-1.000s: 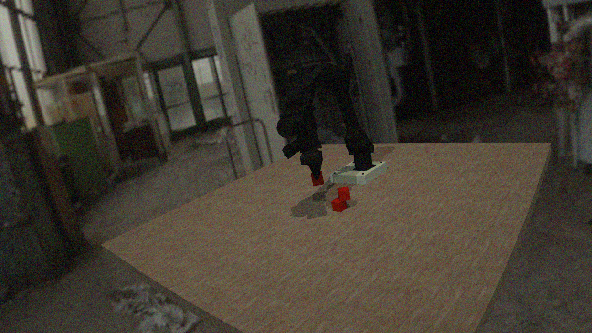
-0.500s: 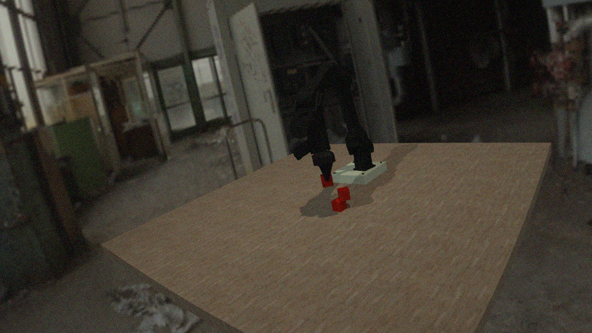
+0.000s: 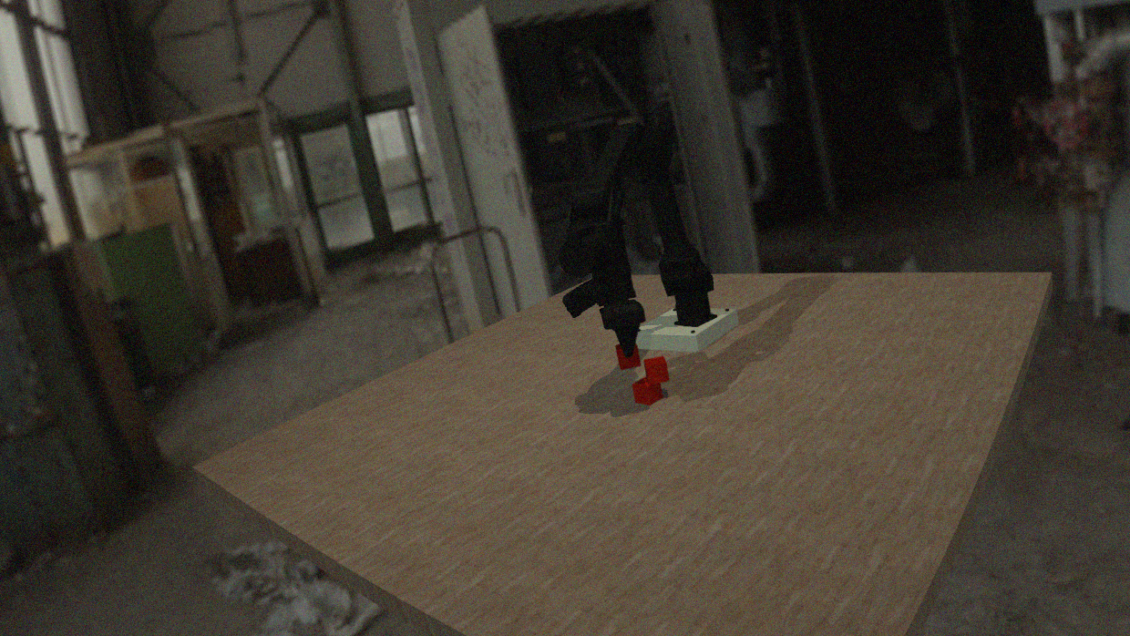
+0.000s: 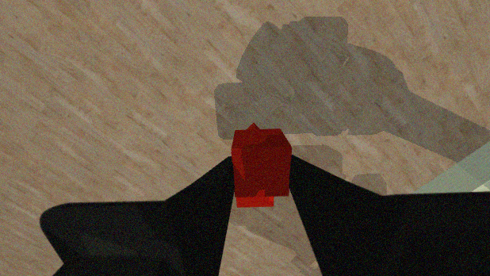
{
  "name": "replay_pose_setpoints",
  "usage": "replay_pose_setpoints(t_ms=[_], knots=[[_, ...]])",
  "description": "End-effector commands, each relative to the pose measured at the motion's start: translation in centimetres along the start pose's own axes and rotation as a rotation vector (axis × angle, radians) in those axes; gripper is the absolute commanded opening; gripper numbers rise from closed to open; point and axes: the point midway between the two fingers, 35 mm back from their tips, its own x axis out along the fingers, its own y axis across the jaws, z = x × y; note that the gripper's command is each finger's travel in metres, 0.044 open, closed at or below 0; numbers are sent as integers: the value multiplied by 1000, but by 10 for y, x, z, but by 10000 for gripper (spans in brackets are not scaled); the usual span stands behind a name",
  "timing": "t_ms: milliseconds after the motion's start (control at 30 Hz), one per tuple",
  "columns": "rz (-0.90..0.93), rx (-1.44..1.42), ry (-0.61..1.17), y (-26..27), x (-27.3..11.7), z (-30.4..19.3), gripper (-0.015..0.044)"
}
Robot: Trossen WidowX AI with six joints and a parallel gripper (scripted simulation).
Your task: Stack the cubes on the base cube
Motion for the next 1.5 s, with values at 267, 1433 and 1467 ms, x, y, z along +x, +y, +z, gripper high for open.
replay_pose_setpoints(t_ms=[267,1433,1467], knots=[[-4,2,3,0,11,0,105],[0,15,12,0,33,1,105],[0,15,12,0,33,1,105]])
